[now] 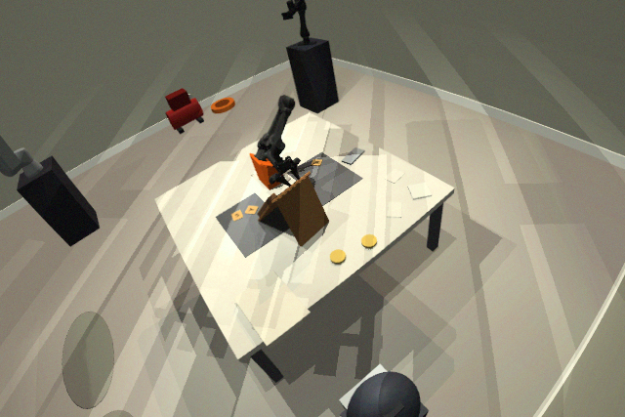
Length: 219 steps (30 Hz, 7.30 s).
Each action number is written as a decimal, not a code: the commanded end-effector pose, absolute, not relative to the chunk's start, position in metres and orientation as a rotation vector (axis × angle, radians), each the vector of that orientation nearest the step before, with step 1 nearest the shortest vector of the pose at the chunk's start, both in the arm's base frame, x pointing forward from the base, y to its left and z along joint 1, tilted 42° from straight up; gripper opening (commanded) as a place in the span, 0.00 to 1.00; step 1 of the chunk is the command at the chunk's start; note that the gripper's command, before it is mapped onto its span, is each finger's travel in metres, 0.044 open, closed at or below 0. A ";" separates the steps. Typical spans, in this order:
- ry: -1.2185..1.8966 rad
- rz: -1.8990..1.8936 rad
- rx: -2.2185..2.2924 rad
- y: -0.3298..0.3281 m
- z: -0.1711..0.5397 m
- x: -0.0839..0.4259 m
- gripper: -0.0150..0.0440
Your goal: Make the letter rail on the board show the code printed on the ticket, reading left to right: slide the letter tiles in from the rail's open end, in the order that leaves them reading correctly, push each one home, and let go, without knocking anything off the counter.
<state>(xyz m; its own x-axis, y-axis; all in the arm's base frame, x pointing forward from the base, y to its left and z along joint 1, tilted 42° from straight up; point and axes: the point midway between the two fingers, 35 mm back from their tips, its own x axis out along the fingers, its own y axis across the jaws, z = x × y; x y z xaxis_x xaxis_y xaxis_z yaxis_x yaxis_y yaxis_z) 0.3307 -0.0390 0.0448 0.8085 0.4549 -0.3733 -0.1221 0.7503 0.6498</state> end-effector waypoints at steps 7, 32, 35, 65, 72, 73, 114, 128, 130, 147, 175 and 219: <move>0.549 0.337 0.651 -0.042 0.041 0.331 0.25; 0.549 0.337 0.651 -0.049 0.042 0.324 0.75; 0.549 0.337 0.651 -0.051 0.043 0.322 0.75; 0.551 0.336 0.650 -0.065 0.049 0.304 0.75; 0.551 0.336 0.650 -0.067 0.051 0.300 0.75; 0.551 0.336 0.650 -0.067 0.051 0.300 0.75; 0.889 0.383 0.574 -0.068 0.050 0.324 0.25; 1.210 0.569 0.521 -0.041 0.087 0.321 0.25; 1.210 0.569 0.521 -0.041 0.087 0.321 0.25; 1.210 0.569 0.521 -0.040 0.086 0.326 0.25; 1.209 0.569 0.521 -0.033 0.080 0.337 0.25; 1.208 0.569 0.521 -0.032 0.073 0.346 0.25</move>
<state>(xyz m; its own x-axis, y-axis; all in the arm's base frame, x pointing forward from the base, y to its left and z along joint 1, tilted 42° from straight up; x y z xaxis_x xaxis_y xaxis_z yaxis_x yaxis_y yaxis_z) 0.3454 -0.0316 0.0740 0.2529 0.6566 -0.7106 -0.1280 0.7507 0.6481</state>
